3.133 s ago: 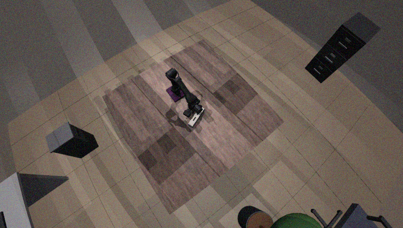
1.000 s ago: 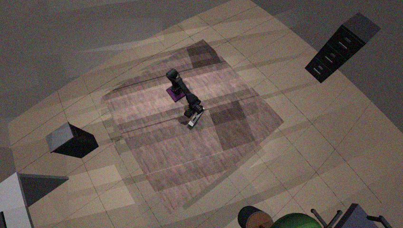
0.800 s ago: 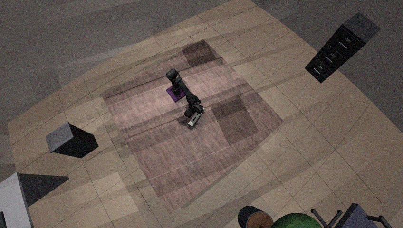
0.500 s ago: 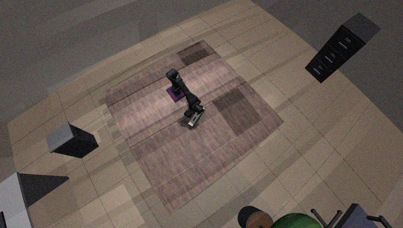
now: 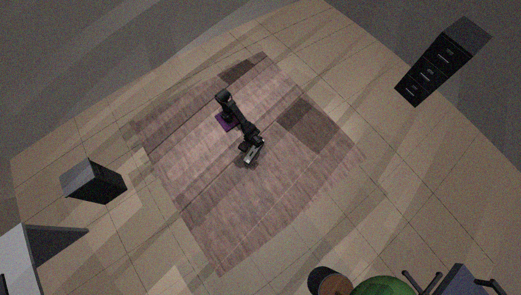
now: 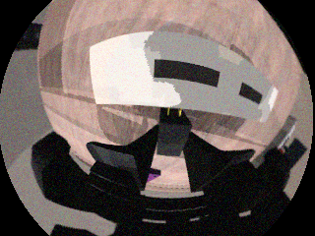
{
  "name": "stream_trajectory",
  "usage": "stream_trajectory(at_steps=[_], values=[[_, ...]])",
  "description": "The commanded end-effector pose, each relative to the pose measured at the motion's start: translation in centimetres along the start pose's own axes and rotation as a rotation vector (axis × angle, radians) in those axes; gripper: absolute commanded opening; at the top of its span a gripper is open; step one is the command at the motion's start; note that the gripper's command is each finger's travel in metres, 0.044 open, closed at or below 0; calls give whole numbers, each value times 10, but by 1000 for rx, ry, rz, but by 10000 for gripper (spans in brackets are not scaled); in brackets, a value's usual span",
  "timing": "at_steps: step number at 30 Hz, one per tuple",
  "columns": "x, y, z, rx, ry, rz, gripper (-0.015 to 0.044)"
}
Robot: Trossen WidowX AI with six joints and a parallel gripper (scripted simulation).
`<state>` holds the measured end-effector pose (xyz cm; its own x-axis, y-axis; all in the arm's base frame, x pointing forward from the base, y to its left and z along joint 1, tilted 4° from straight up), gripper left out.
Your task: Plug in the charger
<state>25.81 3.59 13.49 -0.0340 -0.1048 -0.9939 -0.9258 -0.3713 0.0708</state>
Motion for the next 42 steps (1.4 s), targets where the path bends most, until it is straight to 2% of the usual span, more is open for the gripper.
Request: stream_trajectory(at_steps=[1,42], values=[[0,0,0,5,-5,-3,0],[-1,-7,0,5,-5,-4,0]])
Point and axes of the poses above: the point midway between the two fingers, 35 mm back from their tips, its own x axis out along the fingers, its own z axis across the jaws, y = z × x, the point moved 10 cm from there along -x, back along the fingers, and after that the axes turned 3 degrees about x, right-handed, at the moved point
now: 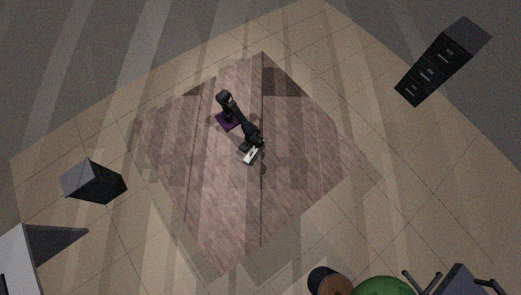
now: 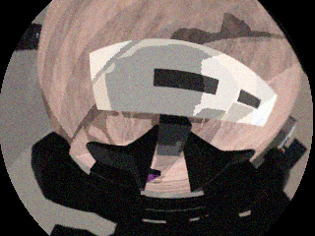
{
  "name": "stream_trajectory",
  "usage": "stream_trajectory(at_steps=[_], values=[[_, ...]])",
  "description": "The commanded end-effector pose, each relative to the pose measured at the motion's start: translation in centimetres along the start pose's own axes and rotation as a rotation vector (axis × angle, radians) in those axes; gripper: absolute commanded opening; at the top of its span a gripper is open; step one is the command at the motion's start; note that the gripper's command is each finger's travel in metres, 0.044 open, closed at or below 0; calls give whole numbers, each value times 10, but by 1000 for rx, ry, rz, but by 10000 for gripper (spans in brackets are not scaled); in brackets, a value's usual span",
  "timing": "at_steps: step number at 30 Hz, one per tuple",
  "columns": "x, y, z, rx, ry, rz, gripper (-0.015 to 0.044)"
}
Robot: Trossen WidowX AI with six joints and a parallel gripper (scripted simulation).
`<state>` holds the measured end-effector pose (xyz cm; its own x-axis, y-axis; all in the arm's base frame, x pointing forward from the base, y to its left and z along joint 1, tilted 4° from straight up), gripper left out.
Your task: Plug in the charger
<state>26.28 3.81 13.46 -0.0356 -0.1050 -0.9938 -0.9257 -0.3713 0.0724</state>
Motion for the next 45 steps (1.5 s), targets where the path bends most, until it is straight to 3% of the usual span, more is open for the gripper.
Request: stream_trajectory(at_steps=[1,45], values=[[-1,-2,0,6,-4,-5,0],[-2,-15,1,6,-4,-6,0]])
Point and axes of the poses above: the point midway between the two fingers, 35 mm back from their tips, its own x axis out along the fingers, its own z axis across the jaws, y = z × x, the point moved 10 cm from there along -x, back along the fingers, and after that the axes turned 3 degrees about x, right-handed, at the moved point
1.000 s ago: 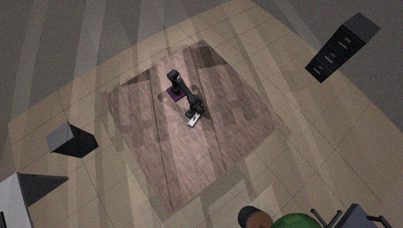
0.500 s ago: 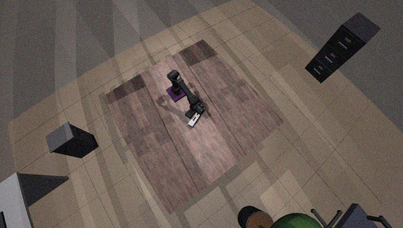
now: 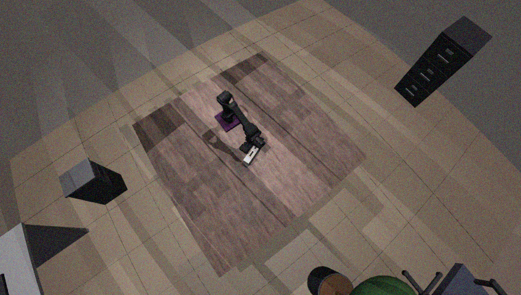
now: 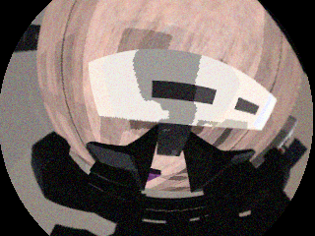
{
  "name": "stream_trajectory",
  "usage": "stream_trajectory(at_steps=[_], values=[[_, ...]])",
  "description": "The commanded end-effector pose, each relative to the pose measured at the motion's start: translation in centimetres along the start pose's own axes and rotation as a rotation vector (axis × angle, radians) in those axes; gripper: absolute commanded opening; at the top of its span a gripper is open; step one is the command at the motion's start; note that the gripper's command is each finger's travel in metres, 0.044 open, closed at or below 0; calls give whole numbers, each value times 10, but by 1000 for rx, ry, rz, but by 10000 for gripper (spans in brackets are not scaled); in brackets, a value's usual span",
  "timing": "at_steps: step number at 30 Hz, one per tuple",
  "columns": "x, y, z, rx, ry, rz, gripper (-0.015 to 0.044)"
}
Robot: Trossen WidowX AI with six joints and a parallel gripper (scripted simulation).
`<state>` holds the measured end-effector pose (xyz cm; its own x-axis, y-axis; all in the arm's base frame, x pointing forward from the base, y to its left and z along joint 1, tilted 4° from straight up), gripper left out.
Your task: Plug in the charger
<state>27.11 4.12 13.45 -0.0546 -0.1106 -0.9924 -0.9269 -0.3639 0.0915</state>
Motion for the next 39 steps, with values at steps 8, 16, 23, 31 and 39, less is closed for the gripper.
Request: stream_trajectory(at_steps=[8,16,23,31,39], values=[[-2,-9,1,0,-3,-26,0],[-3,-13,1,0,-3,-27,0],[-4,-15,1,0,-3,-27,0],[-4,-15,1,0,-3,-27,0],[-1,-9,0,1,0,12,0]])
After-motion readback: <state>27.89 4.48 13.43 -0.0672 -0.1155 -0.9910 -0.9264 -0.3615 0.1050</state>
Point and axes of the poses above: the point midway between the two fingers, 35 mm back from their tips, its own x axis out along the fingers, its own z axis across the jaws, y = z × x, the point moved 10 cm from there along -x, back along the fingers, and after that the axes turned 3 degrees about x, right-handed, at the moved point
